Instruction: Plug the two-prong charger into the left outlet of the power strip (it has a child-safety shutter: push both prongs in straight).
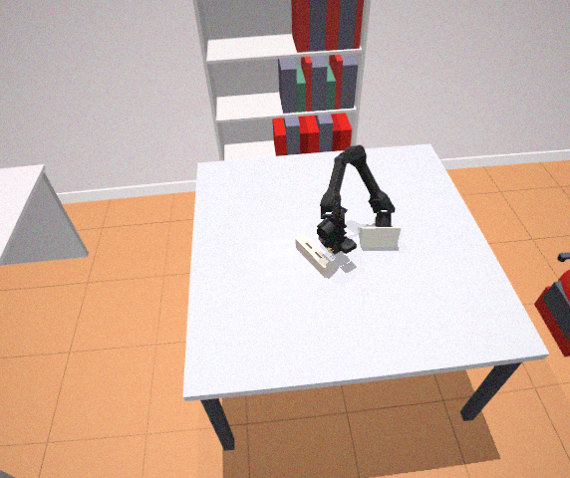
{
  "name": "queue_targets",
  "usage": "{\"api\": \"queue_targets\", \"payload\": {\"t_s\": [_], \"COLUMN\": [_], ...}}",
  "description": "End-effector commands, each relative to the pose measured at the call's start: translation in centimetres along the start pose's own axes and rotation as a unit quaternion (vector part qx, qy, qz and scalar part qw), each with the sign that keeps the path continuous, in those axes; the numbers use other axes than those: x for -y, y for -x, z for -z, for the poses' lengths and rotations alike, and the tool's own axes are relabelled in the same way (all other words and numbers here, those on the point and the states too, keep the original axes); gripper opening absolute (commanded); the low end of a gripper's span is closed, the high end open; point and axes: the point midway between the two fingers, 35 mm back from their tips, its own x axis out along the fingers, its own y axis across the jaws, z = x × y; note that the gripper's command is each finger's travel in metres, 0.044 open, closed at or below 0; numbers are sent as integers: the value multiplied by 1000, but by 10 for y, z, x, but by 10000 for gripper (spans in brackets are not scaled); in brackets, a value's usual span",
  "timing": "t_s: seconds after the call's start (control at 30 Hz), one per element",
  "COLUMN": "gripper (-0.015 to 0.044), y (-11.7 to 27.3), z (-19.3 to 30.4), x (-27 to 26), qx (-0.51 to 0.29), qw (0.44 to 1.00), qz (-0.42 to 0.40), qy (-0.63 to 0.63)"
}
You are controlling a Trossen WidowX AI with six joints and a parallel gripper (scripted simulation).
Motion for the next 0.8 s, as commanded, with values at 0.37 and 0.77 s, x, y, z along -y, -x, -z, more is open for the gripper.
{"api": "queue_targets", "payload": {"t_s": [0.37,0.77], "gripper": [0,0], "y": [0,-1], "z": [-17,-30], "x": [-3,-5], "qx": [-2,-2], "qw": [1000,1000], "qz": [0,0], "qy": [10,14]}}
